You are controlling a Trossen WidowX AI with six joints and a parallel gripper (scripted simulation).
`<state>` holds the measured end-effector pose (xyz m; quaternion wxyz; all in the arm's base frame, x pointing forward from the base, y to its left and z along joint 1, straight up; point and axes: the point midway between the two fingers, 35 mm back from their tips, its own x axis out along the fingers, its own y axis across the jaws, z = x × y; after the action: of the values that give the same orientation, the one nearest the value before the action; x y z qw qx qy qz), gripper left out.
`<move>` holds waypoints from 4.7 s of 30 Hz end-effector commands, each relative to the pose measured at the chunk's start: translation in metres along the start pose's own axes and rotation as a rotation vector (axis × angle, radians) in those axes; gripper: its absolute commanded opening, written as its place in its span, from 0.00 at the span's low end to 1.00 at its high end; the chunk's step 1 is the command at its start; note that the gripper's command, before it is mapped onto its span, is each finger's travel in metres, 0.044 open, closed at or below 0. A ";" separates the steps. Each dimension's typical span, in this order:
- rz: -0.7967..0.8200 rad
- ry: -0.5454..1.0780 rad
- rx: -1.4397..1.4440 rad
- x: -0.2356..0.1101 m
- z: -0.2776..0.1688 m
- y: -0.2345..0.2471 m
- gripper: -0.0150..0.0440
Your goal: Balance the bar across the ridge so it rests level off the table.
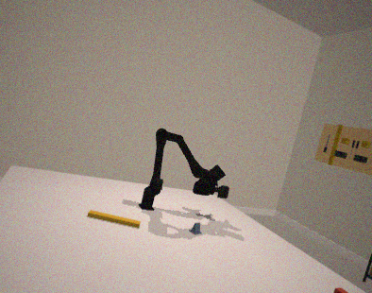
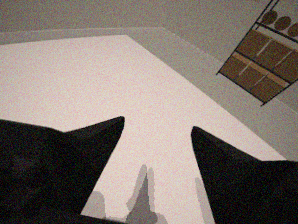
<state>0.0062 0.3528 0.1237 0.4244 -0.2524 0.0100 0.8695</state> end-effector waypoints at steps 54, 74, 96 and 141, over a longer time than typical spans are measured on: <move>-0.553 0.668 0.322 -0.252 -0.178 -0.096 0.79; -0.601 0.880 0.499 -0.348 -0.220 -0.049 0.79; -0.587 1.047 0.736 -0.432 -0.238 0.036 0.79; -0.448 1.105 1.064 -0.467 -0.257 0.189 0.79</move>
<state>0.2164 -0.1695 0.0801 0.5879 -0.4051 0.5810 0.3908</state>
